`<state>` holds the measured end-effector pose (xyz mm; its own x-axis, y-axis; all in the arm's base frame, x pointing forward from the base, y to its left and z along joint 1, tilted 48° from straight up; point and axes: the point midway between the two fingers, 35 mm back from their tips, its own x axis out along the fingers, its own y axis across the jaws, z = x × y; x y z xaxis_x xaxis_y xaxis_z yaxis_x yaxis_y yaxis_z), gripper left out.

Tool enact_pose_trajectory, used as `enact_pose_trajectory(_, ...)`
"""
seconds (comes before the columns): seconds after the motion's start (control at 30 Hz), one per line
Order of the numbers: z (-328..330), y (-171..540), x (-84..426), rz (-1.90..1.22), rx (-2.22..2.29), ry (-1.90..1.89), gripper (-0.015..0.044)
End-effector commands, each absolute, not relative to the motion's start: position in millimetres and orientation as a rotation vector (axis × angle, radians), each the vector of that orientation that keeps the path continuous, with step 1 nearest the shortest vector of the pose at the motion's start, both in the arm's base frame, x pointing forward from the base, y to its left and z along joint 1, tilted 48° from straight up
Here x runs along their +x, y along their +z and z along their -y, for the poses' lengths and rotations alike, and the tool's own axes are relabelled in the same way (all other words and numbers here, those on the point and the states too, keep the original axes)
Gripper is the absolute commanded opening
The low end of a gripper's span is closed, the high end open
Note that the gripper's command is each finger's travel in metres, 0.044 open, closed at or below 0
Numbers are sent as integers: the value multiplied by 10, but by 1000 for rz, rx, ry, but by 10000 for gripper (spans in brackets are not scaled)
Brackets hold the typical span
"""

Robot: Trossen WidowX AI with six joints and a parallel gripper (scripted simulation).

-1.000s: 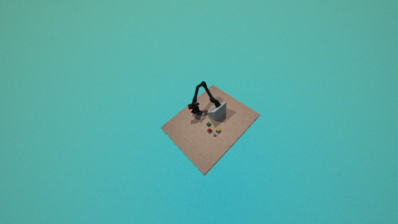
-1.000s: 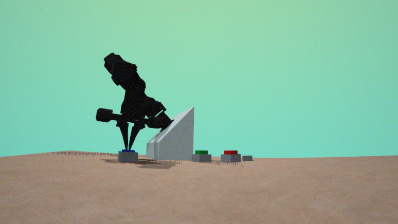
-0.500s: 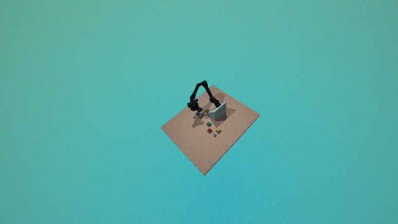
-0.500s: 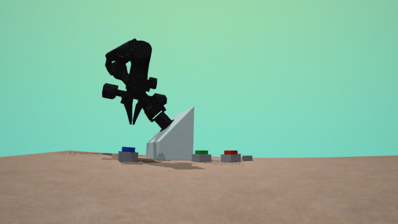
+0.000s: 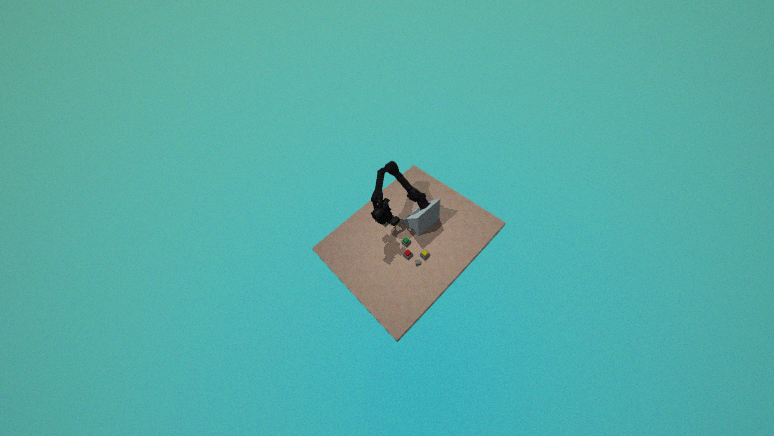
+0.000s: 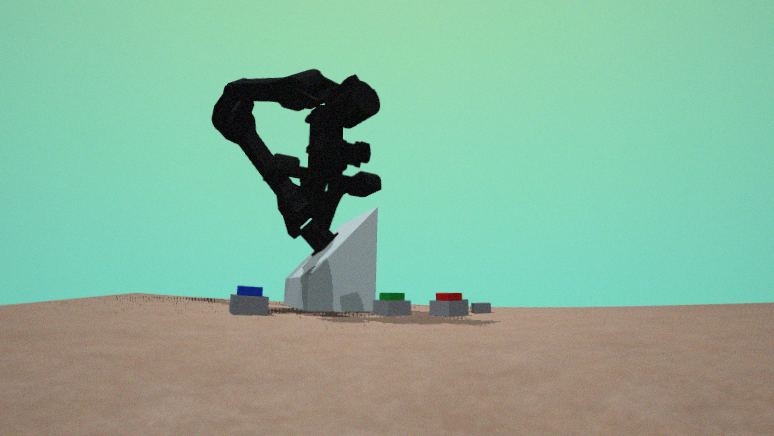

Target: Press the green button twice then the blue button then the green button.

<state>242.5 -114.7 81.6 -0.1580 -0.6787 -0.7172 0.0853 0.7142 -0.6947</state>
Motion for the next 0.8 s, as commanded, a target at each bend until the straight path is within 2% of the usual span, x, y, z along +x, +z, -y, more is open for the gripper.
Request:
enact_pose_trajectory(0.0, 818, 449, 2522, -1602, -486, -729, 20)
enact_pose_trajectory(0.17, 341, -98, 2502, -1581, -496, -784, 20)
enact_pose_trajectory(0.3, 219, -248, 2459, -1571, -504, -805, 20)
enact_pose_trajectory(0.53, 651, -646, 2360, -1570, -505, -806, 20)
enact_pose_trajectory(0.77, 697, -689, 2349, -1570, -506, -807, 20)
